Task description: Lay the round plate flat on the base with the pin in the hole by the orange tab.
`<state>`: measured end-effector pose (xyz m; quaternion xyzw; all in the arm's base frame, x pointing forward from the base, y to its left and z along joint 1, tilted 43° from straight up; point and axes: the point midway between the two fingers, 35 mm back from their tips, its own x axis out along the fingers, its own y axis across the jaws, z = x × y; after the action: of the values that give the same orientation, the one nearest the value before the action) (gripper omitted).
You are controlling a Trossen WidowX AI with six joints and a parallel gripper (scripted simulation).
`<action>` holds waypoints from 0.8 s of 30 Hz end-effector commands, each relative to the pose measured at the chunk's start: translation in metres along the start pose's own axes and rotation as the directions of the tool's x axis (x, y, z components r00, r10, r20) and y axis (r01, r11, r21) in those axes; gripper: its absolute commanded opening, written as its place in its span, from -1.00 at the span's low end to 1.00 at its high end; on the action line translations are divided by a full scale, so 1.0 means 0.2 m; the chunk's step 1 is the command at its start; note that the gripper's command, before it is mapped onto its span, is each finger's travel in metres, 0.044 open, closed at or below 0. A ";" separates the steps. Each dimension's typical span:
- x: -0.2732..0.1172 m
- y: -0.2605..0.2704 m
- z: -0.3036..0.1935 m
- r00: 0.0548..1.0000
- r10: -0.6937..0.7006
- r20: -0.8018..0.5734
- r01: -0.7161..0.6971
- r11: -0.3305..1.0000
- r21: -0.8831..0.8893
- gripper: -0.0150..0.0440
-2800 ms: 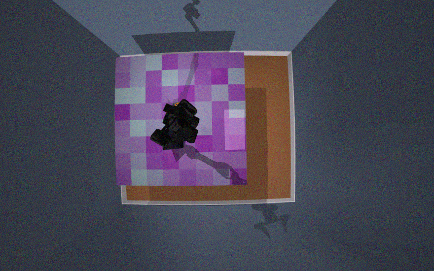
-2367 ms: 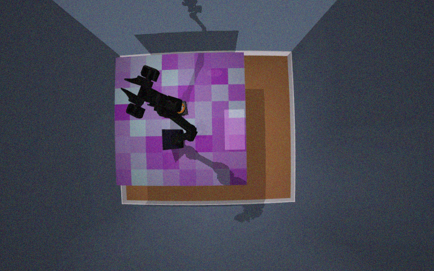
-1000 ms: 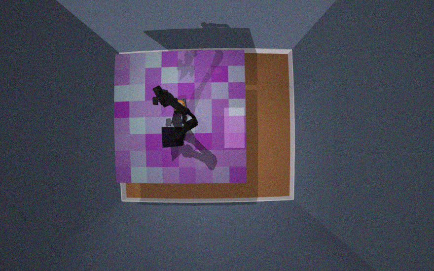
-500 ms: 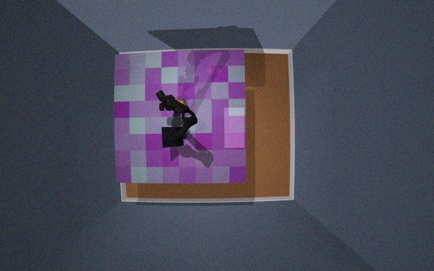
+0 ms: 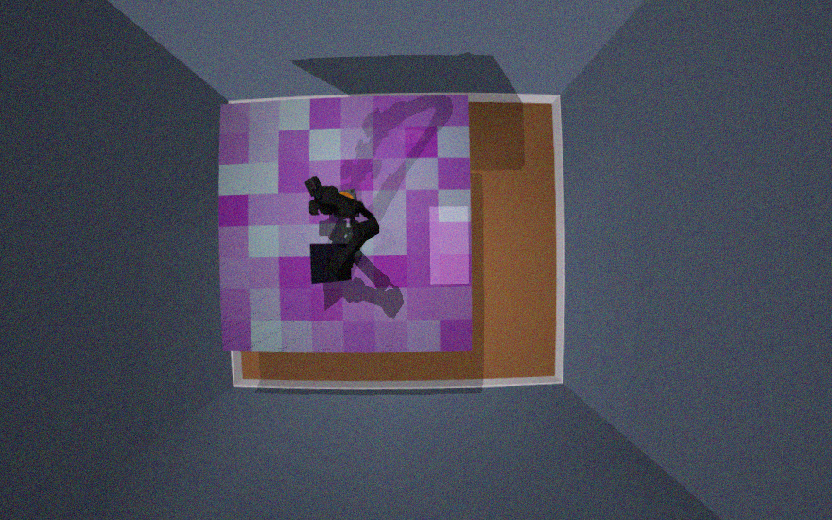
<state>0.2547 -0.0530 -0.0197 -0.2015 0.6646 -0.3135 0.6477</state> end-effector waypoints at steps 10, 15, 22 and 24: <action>0.01 -0.07 -0.04 1.000 -0.006 -0.001 0.006 1.000 -0.002 -0.49; 0.01 -0.09 -0.05 1.000 -0.006 -0.001 0.006 1.000 -0.002 -0.49; 0.01 -0.11 -0.05 1.000 -0.006 -0.001 0.006 1.000 -0.002 -0.49; 0.01 -0.11 -0.05 1.000 -0.006 -0.001 0.006 1.000 -0.002 -0.49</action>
<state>0.2433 -0.0658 -0.0072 -0.2022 0.6641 -0.3132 0.6481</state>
